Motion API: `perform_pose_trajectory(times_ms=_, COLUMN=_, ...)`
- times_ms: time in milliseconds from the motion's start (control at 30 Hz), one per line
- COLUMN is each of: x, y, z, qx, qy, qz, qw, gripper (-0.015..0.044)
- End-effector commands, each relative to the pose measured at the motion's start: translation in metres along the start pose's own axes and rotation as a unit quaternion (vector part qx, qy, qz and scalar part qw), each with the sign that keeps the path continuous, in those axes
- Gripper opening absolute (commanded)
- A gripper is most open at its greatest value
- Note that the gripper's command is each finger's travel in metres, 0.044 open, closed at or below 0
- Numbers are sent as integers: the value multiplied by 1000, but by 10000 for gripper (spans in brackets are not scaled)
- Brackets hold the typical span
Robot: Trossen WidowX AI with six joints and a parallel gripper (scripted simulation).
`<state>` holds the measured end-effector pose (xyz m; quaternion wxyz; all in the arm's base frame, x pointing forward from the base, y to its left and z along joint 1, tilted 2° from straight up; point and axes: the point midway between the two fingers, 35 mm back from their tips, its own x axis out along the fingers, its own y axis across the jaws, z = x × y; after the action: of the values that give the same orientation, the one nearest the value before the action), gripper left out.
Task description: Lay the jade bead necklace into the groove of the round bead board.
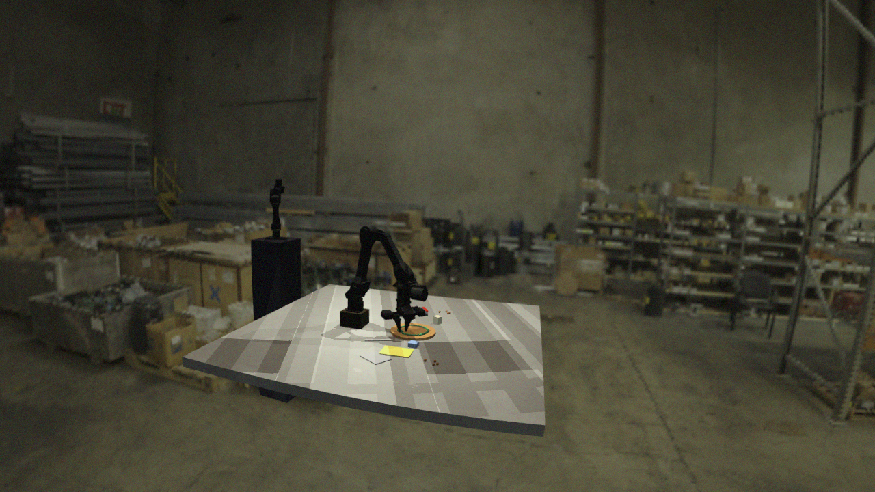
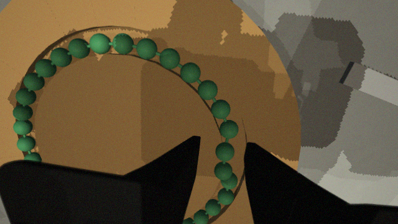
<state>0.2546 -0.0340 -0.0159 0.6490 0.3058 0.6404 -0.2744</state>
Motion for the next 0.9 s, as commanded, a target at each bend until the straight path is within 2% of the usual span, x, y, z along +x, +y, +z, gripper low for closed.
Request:
perform_pose_trajectory(times_ms=0, x=0, y=0, z=0, qx=0, qy=0, qz=0, qw=1000, gripper=94)
perform_pose_trajectory(times_ms=133, x=0, y=0, z=0, qx=0, qy=0, qz=0, qw=1000, gripper=0)
perform_pose_trajectory(times_ms=867, x=0, y=0, z=0, qx=0, qy=0, qz=0, qw=1000, gripper=0)
